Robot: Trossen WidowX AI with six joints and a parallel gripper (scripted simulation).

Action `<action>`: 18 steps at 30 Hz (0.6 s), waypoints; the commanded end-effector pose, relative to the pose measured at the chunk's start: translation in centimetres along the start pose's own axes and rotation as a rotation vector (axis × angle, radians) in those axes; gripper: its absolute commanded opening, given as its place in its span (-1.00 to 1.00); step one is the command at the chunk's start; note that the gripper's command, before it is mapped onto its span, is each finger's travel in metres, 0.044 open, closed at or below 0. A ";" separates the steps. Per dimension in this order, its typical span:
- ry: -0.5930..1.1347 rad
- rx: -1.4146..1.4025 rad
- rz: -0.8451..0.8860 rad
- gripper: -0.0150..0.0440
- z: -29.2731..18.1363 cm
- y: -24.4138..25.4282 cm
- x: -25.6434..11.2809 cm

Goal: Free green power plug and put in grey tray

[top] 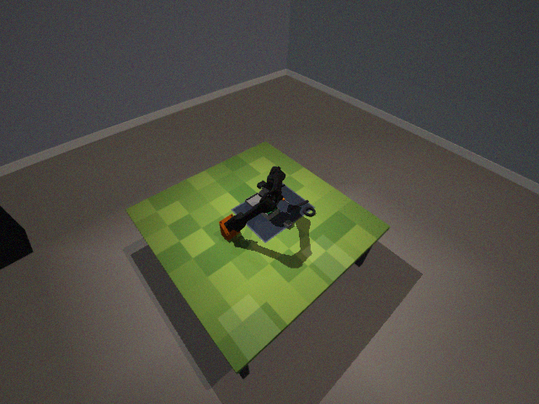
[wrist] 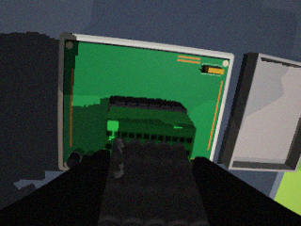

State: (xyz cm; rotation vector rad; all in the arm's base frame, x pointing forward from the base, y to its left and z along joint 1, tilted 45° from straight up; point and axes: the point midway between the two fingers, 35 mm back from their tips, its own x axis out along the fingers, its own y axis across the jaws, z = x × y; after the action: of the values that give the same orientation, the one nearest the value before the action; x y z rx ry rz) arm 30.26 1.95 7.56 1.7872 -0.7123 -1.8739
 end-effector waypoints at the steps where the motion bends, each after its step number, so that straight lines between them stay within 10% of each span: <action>1: 0.040 0.004 0.071 -0.49 -0.1 -0.9 -1.6; 18: 0.040 0.004 0.072 -0.49 -0.2 -0.7 0.1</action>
State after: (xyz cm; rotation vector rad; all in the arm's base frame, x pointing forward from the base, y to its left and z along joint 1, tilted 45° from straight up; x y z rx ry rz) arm 30.13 2.28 7.20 1.7332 -0.7783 -1.8174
